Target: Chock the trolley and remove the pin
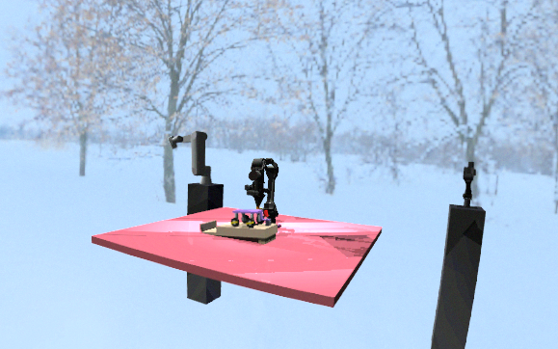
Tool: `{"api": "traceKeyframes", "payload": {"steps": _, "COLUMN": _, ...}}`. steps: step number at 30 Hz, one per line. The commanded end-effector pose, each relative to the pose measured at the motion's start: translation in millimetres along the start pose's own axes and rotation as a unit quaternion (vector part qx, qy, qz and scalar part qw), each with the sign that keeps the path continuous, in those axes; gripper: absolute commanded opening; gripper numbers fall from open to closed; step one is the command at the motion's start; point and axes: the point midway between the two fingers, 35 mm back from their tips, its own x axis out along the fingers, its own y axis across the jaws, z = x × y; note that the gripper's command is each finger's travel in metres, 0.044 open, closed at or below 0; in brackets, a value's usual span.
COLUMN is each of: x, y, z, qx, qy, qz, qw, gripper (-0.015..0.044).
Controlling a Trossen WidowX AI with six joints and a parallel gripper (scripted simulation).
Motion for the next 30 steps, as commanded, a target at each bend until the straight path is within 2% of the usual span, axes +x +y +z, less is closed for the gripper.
{"api": "traceKeyframes", "payload": {"steps": 1, "x": 1, "y": 3, "z": 14, "qx": -0.002, "qy": -0.003, "qz": 0.002, "qw": 1.0, "gripper": 0.0}}
{"api": "traceKeyframes", "payload": {"steps": 30, "x": 7, "y": 24, "z": 111, "qx": -0.002, "qy": -0.007, "qz": 0.003, "qw": 1.0, "gripper": 0.0}}
